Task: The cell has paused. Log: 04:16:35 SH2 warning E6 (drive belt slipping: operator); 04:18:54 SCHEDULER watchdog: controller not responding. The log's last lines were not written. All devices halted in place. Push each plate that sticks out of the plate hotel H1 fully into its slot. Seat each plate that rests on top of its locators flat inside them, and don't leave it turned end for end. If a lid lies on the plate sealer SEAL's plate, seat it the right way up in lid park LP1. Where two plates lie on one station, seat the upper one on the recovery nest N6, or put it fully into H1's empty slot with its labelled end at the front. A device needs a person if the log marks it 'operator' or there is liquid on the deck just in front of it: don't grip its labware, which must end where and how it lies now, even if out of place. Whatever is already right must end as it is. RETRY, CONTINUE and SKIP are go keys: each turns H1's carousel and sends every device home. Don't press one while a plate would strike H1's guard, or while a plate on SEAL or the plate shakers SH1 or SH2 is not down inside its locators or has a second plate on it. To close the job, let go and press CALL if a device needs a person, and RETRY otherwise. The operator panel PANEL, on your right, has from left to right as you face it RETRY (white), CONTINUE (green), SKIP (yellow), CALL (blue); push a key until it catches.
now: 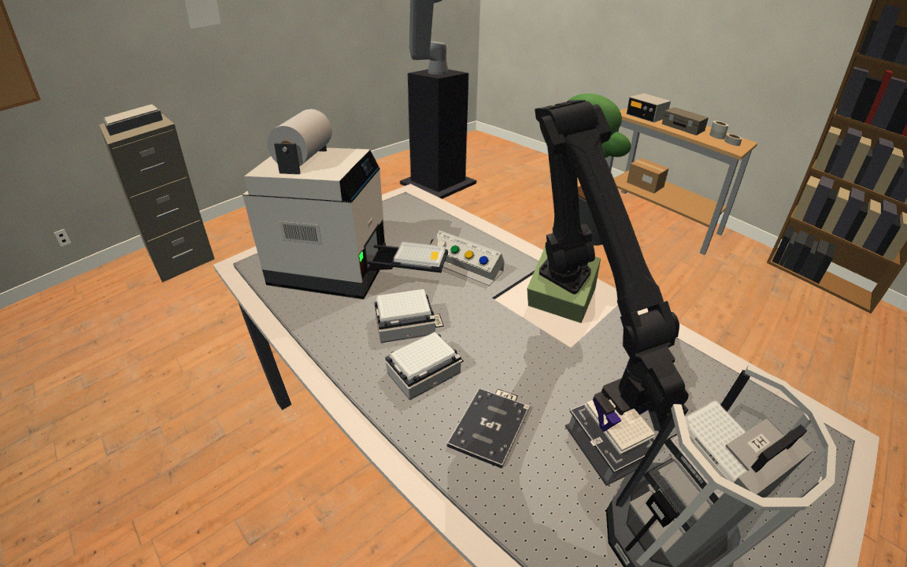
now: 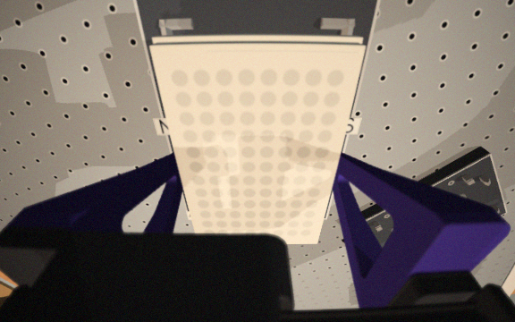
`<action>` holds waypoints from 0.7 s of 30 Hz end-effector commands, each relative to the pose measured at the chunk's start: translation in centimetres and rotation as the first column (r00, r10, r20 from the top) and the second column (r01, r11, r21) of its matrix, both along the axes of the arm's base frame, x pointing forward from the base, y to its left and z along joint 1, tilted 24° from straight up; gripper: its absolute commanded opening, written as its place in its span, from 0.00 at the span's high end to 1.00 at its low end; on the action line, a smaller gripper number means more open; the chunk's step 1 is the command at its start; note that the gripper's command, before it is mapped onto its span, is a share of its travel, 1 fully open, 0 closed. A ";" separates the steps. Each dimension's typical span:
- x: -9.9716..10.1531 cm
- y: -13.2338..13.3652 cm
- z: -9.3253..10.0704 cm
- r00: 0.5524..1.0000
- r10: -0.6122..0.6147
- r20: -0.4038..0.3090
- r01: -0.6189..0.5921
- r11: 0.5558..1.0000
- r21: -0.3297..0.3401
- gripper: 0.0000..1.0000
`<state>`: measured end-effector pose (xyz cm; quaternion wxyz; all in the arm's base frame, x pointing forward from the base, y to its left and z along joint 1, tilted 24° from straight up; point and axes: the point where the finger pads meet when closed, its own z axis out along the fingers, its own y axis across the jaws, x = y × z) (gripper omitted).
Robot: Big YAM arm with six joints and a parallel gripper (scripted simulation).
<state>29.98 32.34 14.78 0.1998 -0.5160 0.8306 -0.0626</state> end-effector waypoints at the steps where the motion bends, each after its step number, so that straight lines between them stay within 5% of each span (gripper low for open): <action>1: 0.6 -0.3 -0.9 1.000 -0.002 -0.003 0.002 1.000 -0.006 0.16; 21: 0.6 -0.2 -0.4 1.000 -0.002 0.007 0.002 1.000 0.006 0.16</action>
